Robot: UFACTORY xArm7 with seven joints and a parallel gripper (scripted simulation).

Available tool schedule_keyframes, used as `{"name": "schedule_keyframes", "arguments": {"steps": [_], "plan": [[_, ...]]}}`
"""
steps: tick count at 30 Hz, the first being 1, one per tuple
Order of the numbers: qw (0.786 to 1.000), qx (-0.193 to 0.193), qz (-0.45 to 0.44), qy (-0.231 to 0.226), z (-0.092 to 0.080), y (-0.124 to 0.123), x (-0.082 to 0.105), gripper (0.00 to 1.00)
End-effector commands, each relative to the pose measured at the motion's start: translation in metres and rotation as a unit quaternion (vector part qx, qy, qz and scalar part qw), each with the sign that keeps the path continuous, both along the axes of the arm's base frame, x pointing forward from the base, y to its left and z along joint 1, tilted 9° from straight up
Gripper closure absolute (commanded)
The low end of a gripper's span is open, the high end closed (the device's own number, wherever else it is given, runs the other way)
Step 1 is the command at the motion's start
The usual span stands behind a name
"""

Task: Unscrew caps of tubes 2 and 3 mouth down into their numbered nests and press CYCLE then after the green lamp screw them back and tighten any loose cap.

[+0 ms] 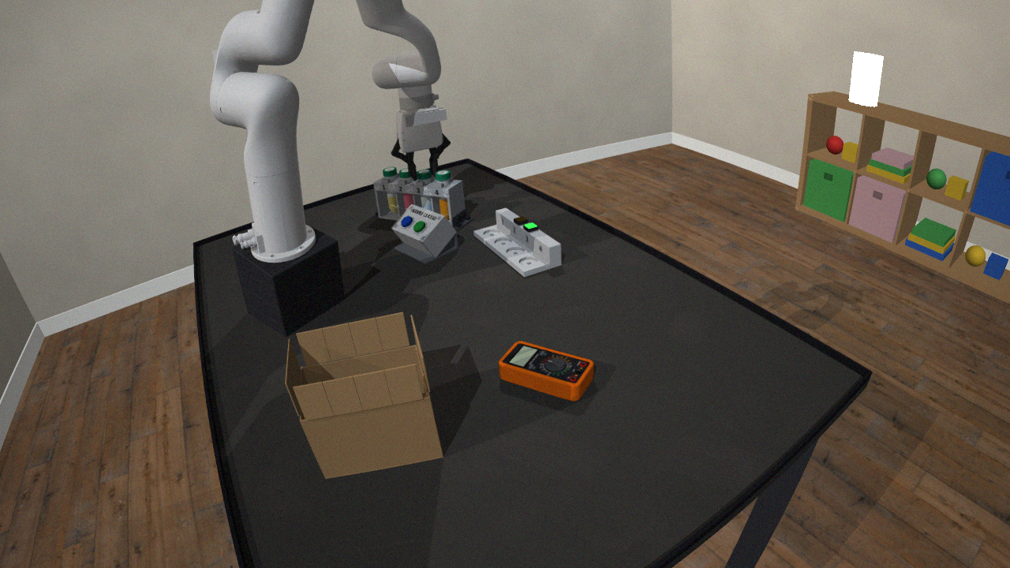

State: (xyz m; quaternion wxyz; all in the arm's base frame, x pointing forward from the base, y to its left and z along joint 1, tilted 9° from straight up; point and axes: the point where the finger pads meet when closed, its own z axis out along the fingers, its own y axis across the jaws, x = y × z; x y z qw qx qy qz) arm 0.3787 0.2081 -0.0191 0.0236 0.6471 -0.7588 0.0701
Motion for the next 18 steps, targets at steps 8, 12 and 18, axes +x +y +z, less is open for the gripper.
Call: {"name": "schedule_keyframes", "arguments": {"steps": [8,12,18], "plan": [[1.0,0.0,-0.002,-0.003,0.005,0.001,0.002,0.54],[1.0,0.0,-0.002,-0.003,0.016,0.003,0.001,0.54],[1.0,0.0,-0.002,-0.003,0.028,0.004,0.0,0.54]]}}
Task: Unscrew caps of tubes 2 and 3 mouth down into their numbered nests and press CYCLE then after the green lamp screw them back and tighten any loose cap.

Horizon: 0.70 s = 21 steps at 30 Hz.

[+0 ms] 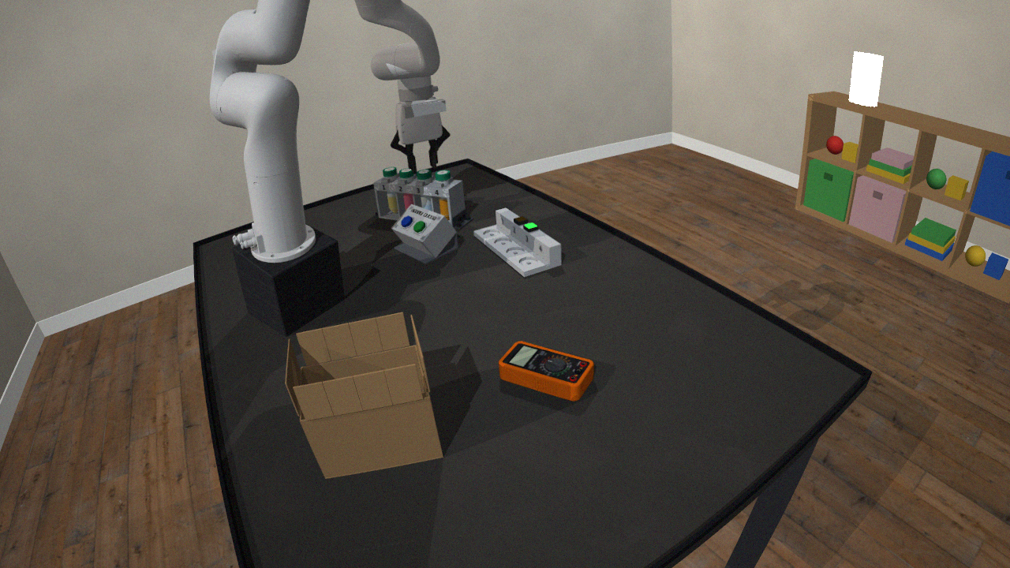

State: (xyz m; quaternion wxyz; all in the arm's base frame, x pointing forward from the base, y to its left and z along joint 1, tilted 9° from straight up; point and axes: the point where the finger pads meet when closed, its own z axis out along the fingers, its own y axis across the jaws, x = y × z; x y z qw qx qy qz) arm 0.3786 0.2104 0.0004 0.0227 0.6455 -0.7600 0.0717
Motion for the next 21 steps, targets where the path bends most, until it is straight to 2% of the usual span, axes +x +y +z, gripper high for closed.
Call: {"name": "schedule_keyframes", "arguments": {"steps": [1,6,9,13,15,17,21], "plan": [[1.0,0.001,0.0,-0.001,0.012,0.002,0.0,0.54],[1.0,0.001,0.0,-0.001,0.027,0.004,-0.001,0.54],[1.0,0.001,0.0,-0.001,0.028,0.005,-0.001,0.54],[0.988,-0.008,0.15,0.02,0.023,0.032,-0.017,0.54],[0.988,-0.008,0.15,0.02,0.023,0.032,-0.017,0.54],[0.97,-0.013,0.24,0.032,0.02,0.046,-0.026,0.54],[0.946,-0.019,0.322,0.043,0.018,0.063,-0.036,0.54]]}}
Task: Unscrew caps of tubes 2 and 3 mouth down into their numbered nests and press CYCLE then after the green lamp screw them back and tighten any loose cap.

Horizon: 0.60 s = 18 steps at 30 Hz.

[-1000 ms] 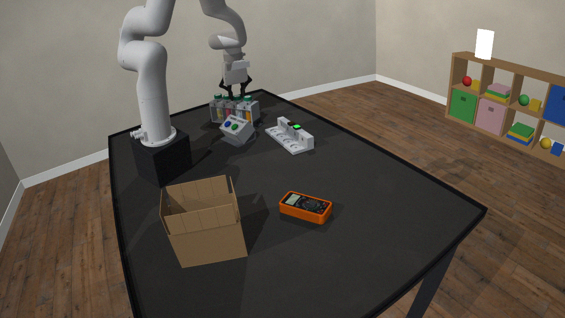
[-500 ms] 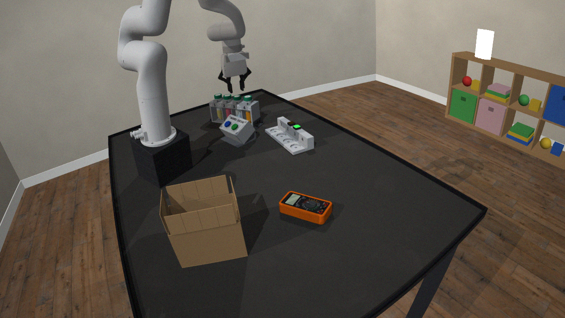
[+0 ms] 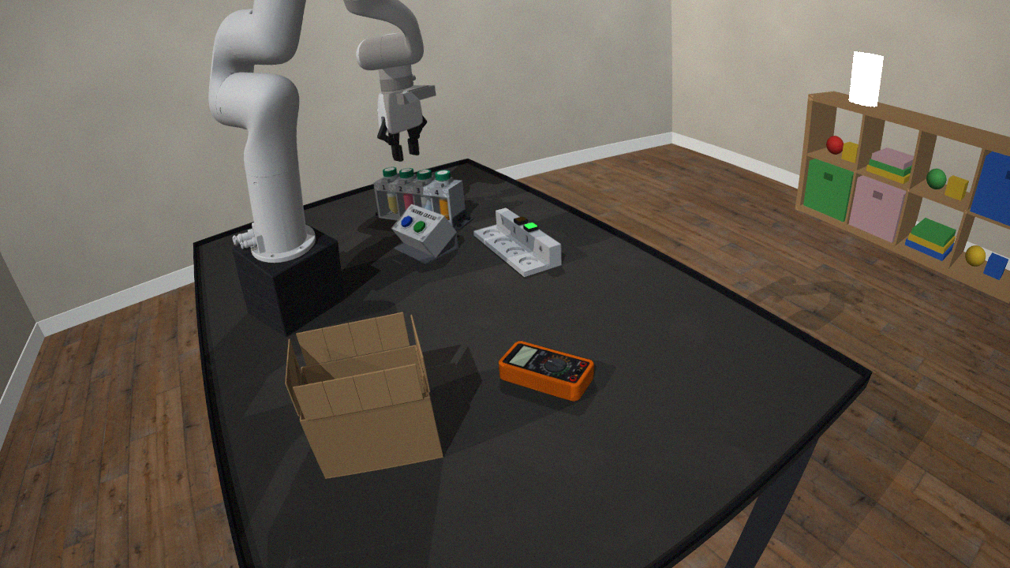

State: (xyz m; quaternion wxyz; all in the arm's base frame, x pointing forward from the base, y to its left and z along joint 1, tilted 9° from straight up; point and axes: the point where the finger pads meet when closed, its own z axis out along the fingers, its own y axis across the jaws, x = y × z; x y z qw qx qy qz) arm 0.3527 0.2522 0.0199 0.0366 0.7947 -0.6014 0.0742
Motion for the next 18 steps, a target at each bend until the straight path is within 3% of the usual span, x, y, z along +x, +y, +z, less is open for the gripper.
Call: {"name": "schedule_keyframes", "arguments": {"steps": [1,6,14,18], "plan": [[0.99,-0.004,0.137,0.026,-0.003,0.025,-0.013,0.54],[0.967,-0.011,0.249,0.042,-0.007,0.051,-0.028,0.54],[0.967,-0.011,0.249,0.042,-0.007,0.051,-0.028,0.54],[0.967,-0.011,0.249,0.042,-0.019,0.049,-0.027,0.54]]}}
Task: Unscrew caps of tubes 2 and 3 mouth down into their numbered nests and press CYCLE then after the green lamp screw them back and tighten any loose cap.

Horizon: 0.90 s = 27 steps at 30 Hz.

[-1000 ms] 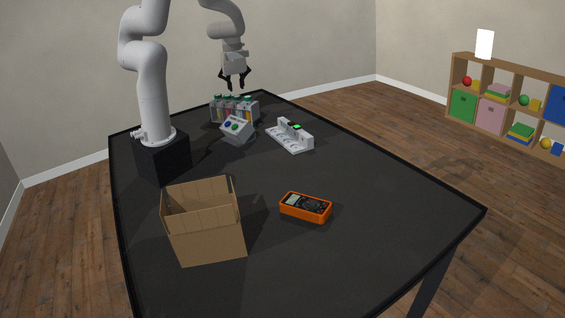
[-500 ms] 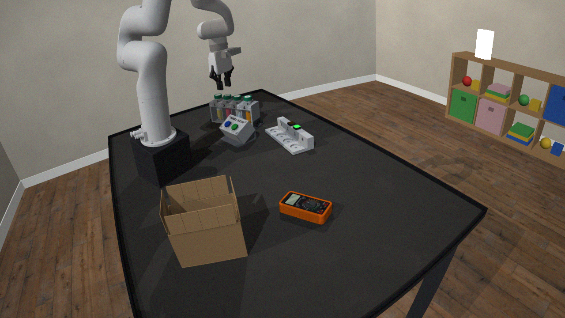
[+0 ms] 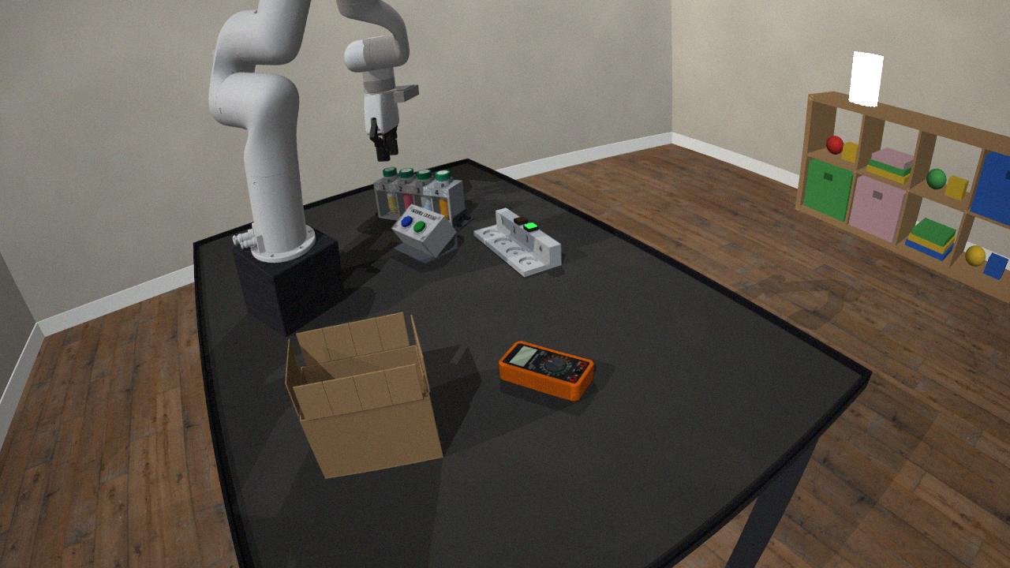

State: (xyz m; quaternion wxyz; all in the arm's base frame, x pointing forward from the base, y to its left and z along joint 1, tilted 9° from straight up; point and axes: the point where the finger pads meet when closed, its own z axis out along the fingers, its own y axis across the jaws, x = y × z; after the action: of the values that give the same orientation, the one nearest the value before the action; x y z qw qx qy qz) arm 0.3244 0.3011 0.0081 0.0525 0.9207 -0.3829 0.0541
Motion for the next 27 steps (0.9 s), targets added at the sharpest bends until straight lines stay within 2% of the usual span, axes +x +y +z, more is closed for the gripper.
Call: {"name": "schedule_keyframes", "arguments": {"steps": [1,8,27], "plan": [[1.0,0.001,0.002,0.0,-0.01,0.0,0.001,0.54],[1.0,0.001,0.002,0.0,-0.03,-0.003,0.002,0.54],[1.0,0.001,0.002,0.0,-0.035,-0.003,0.002,0.54]]}}
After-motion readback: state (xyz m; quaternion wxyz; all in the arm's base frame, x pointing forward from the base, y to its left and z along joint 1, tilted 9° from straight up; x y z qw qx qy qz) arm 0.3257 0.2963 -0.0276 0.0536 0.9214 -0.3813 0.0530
